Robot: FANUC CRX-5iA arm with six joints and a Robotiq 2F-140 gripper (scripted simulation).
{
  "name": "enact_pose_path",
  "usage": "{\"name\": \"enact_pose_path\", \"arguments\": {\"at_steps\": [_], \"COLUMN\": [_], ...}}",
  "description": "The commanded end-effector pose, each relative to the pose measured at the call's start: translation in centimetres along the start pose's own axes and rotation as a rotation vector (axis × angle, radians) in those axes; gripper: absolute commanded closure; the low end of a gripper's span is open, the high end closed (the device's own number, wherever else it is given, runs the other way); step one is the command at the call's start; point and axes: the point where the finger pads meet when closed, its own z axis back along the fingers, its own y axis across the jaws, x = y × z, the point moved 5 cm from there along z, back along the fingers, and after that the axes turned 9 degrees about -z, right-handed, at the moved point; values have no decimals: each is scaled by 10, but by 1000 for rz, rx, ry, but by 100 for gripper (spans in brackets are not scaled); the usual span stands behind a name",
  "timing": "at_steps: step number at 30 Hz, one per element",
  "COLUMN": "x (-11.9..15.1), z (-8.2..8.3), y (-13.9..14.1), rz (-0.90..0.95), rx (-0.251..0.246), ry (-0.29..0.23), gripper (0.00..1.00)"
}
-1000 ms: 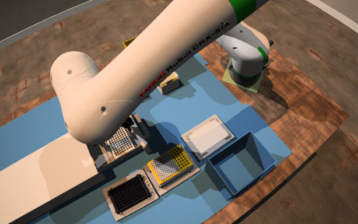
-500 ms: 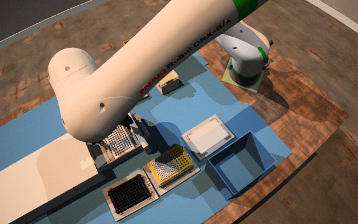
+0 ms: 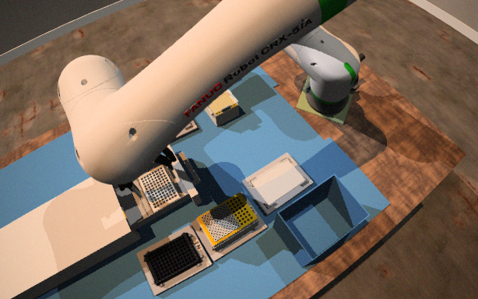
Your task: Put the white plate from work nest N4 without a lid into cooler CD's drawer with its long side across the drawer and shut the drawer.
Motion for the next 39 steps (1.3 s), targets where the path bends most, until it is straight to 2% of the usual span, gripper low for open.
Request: {"name": "enact_pose_path", "arguments": {"at_steps": [1, 39], "x": [0, 0], "z": [3, 49], "y": [0, 0], "rz": [0, 0], "rx": [0, 0], "ry": [0, 0], "gripper": [34, 34]}}
